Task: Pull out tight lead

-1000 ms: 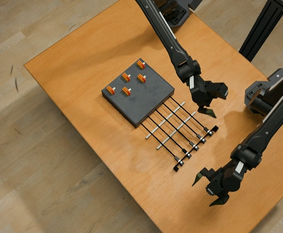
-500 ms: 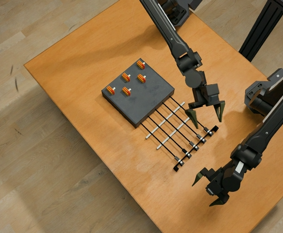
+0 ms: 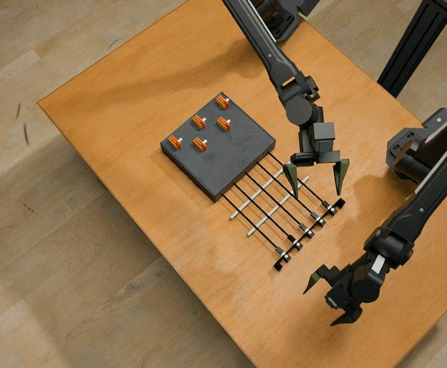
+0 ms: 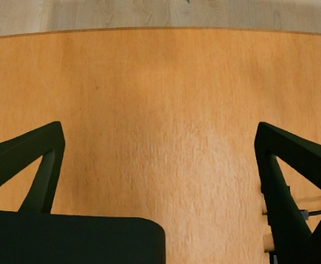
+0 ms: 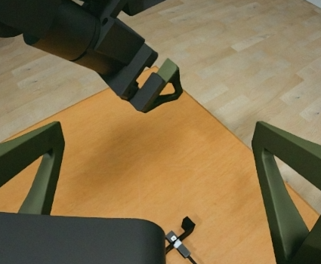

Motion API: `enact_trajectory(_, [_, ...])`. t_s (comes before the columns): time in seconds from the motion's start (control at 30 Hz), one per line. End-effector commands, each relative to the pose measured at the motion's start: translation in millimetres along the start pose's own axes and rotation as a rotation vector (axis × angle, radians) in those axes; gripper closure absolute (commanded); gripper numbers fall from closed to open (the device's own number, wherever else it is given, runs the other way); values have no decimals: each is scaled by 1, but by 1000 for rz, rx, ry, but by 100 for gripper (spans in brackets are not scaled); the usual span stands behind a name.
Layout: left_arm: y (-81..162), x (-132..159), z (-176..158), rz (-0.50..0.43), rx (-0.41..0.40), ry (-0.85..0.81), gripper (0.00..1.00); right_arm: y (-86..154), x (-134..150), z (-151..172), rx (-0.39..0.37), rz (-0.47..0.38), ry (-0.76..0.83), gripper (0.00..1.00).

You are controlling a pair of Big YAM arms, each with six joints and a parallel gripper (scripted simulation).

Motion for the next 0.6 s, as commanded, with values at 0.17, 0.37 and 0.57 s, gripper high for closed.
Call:
enact_trajectory(0.17, [1,-4,1,-9,-3,-1,0,-2,-3,2,2,-10,-11,0])
enact_trajectory(0.37, [1,-4,1,-9,-3,-1,0,-2,-3,2,2,-10,-11,0])
enact_trajectory(0.57, [1,-4,1,-9,-3,-1,0,48,-6,20,-41,61,-93,0])
Point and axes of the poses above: on each arm, the point where the finger pads meet when closed, its own y axis back along the fingers, its own z axis across the jaws, x = y × z, the point moved 5 cm from there along y, back along the fingers, and after that the axes turned 8 degrees about -y, right-handed, at the moved point
